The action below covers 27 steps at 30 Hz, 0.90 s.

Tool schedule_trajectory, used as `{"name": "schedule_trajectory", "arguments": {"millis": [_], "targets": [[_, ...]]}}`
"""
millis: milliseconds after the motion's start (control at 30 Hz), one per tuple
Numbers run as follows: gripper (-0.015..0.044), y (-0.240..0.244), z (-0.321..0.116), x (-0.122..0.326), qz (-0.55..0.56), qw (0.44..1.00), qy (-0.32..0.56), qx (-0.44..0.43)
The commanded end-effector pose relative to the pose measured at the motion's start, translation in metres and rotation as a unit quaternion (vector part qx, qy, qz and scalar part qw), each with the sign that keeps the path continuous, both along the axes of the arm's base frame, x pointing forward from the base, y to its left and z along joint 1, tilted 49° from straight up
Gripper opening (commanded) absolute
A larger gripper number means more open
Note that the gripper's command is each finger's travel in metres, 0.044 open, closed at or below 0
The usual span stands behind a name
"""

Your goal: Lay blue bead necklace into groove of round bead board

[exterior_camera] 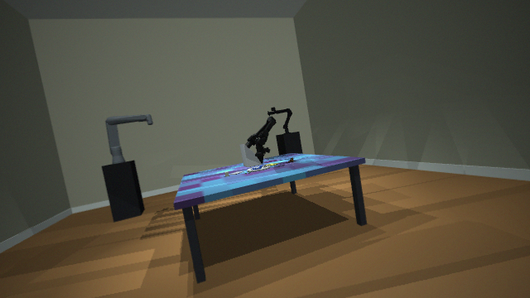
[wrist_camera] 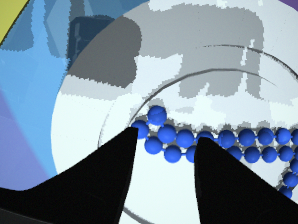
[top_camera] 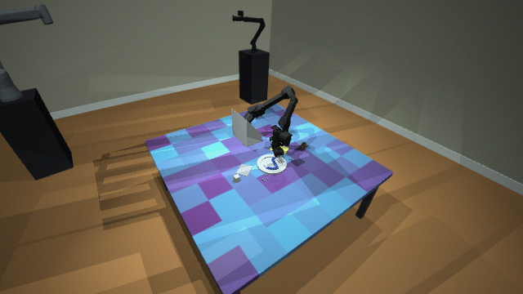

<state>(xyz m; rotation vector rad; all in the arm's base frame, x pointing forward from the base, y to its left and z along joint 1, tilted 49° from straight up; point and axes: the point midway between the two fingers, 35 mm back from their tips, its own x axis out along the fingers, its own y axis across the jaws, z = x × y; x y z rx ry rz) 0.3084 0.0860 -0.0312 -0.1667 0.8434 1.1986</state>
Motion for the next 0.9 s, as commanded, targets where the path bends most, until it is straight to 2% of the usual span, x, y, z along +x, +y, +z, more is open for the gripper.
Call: {"name": "schedule_trajectory", "arguments": {"millis": [0,667,800,867], "targets": [[0.012,0.005,-0.004,0.0,0.0,1.0,0.003,0.001],[0.012,0.023,-0.019,-0.001,0.001,1.0,0.008,0.003],[0.0015,0.022,-0.017,0.0,0.002,1.0,0.004,0.003],[0.0002,0.022,-0.017,0.0,0.002,1.0,0.004,0.003]]}}
